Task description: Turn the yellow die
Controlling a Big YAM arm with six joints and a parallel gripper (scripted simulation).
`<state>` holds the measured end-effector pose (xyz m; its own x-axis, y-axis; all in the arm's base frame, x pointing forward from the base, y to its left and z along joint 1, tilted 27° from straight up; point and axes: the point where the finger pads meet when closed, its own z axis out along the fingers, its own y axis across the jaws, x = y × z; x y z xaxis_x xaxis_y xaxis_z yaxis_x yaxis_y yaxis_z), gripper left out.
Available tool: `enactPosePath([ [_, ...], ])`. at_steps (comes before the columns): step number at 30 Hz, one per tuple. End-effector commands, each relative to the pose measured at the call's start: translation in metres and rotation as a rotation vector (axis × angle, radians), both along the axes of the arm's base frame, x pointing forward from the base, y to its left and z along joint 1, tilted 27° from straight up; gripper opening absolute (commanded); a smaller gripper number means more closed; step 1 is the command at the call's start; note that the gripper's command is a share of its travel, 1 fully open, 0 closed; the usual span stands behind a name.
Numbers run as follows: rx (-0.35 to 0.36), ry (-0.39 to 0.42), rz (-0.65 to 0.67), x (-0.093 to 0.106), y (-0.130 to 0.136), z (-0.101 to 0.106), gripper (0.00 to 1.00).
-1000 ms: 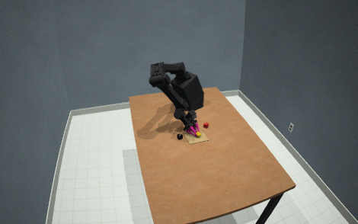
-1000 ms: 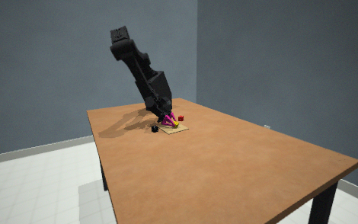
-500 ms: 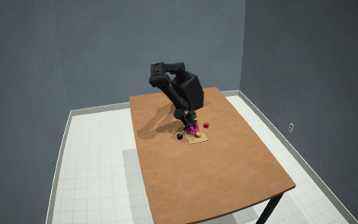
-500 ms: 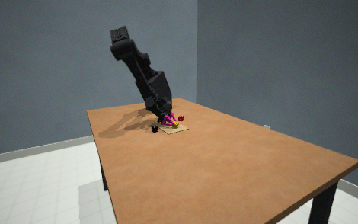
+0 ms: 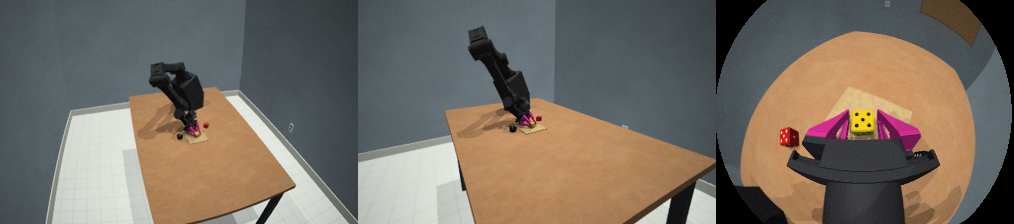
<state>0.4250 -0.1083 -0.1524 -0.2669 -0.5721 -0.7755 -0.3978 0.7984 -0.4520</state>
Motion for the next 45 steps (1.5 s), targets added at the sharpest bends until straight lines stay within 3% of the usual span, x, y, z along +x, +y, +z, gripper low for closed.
enactPosePath([
  [1, -0.004, -0.004, -0.010, -0.005, -0.005, -0.004, 0.45],
  [40, -0.004, -0.003, -0.010, -0.005, -0.005, -0.004, 0.45],
  [45, 0.006, 0.020, -0.007, -0.022, 0.001, -0.003, 0.45],
])
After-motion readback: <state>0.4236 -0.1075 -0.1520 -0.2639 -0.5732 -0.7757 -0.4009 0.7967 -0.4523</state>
